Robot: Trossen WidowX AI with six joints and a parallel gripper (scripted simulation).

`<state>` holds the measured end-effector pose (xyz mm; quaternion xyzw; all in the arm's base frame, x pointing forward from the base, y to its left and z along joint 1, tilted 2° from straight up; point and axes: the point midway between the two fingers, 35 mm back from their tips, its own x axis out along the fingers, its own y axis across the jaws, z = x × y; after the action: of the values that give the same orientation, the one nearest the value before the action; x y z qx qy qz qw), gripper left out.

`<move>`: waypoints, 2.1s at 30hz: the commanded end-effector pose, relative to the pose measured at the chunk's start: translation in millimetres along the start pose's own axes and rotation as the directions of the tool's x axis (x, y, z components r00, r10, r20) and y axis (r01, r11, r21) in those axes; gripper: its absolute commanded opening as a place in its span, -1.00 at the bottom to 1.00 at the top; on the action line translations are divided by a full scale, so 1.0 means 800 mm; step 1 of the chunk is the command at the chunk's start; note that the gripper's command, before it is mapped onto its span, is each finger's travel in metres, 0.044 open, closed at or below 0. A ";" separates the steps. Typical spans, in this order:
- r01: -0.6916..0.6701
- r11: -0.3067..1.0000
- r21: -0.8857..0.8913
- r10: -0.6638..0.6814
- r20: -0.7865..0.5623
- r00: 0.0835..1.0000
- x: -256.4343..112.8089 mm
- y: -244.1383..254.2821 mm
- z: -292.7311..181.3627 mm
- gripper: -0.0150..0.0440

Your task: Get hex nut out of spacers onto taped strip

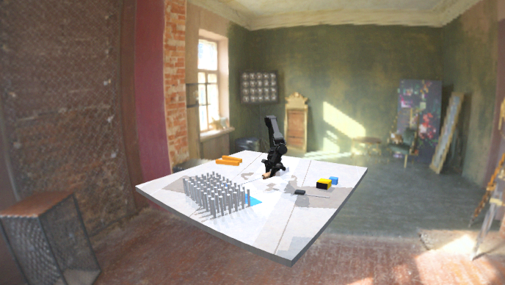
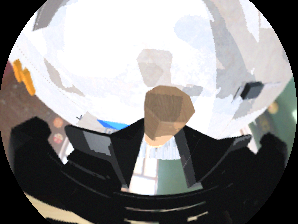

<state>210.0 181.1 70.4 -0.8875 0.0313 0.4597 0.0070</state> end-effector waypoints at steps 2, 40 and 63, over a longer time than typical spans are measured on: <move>0.010 1.000 0.014 -0.010 -0.016 1.000 -0.026 -0.005 -0.024 -0.49; -0.192 0.931 0.312 0.193 0.027 0.981 -0.041 0.099 -0.140 -0.49; -0.360 0.730 0.581 0.370 0.108 0.923 -0.018 0.232 -0.190 -0.49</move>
<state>309.2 1.6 167.1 -0.8229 0.3341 0.4224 0.1808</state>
